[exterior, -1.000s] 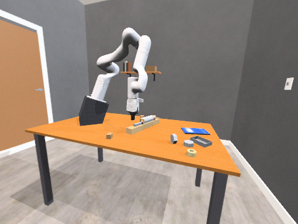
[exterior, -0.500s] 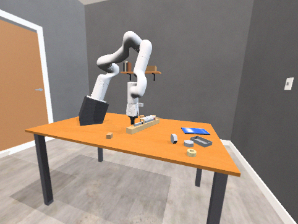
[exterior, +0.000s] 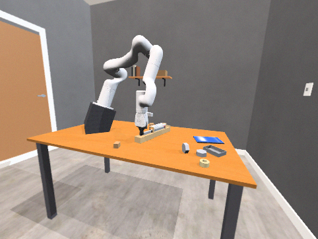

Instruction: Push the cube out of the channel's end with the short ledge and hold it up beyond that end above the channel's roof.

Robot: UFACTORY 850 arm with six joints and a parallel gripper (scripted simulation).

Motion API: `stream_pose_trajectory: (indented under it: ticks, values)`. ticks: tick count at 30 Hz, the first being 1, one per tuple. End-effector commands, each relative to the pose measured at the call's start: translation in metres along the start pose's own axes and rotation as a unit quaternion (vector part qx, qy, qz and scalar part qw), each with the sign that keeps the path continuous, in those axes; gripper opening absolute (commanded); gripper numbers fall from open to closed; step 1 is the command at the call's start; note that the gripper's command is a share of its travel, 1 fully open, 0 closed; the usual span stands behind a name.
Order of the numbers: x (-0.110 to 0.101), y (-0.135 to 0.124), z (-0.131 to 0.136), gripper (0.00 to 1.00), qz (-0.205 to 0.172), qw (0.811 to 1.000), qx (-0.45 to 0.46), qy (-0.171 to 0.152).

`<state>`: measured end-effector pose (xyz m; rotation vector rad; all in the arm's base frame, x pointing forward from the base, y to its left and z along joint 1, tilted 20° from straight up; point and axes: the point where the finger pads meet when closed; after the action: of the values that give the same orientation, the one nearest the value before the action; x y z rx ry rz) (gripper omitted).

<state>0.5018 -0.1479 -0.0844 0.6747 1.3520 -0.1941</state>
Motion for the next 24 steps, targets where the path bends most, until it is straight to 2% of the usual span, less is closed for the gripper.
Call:
stream_pose_trajectory:
  ticks: [1, 24]
  values:
    - [0.000, 0.004, 0.000, 0.00, 0.000, 1.000, 0.000, -0.001]
    - [0.000, 0.025, -0.004, 0.00, 0.000, 1.000, 0.000, -0.001]
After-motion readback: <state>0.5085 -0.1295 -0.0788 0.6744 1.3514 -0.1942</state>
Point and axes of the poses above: the point where the finger pads meet when closed, its own x axis out along the fingers, its own z axis across the jaws, y = z × x, and after that the axes turned 12 degrees about x, right-handed
